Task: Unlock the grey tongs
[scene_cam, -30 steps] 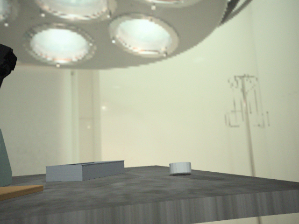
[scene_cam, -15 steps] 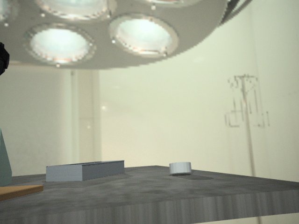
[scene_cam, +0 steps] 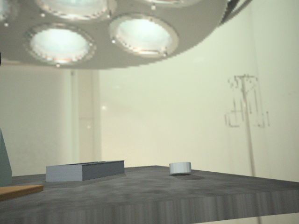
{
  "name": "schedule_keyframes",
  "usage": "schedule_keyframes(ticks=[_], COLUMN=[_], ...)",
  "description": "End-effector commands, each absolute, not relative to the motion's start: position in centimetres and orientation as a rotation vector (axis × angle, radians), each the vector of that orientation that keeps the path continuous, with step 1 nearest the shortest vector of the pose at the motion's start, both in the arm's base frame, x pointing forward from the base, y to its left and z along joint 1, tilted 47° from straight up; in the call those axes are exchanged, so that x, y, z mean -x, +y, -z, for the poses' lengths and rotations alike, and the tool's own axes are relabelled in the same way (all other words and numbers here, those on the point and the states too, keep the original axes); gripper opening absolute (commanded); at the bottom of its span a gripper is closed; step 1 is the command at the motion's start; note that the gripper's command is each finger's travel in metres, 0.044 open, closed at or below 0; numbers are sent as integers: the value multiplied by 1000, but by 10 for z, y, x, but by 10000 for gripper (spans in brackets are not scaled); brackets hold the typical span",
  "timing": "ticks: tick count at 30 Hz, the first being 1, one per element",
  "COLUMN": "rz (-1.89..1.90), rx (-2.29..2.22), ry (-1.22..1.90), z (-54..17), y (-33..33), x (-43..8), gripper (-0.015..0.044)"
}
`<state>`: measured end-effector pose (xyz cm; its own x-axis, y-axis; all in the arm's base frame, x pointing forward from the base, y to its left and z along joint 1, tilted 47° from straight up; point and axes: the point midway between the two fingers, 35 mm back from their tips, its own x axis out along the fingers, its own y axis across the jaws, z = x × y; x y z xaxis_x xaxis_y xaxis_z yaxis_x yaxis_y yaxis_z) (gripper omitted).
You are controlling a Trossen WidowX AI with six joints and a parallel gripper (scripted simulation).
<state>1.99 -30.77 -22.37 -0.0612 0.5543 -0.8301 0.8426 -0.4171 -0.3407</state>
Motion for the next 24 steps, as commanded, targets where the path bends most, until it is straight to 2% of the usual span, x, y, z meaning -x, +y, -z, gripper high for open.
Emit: schedule_keyframes(ticks=[1, 14, 24], rz=[1423, 1261, 1252], rx=[-1998, -2234, -2246], ry=[1511, 1522, 1520], z=[223, 213, 213], y=[-307, -306, -305], x=[-19, -17, -17], gripper=[-150, -150, -150])
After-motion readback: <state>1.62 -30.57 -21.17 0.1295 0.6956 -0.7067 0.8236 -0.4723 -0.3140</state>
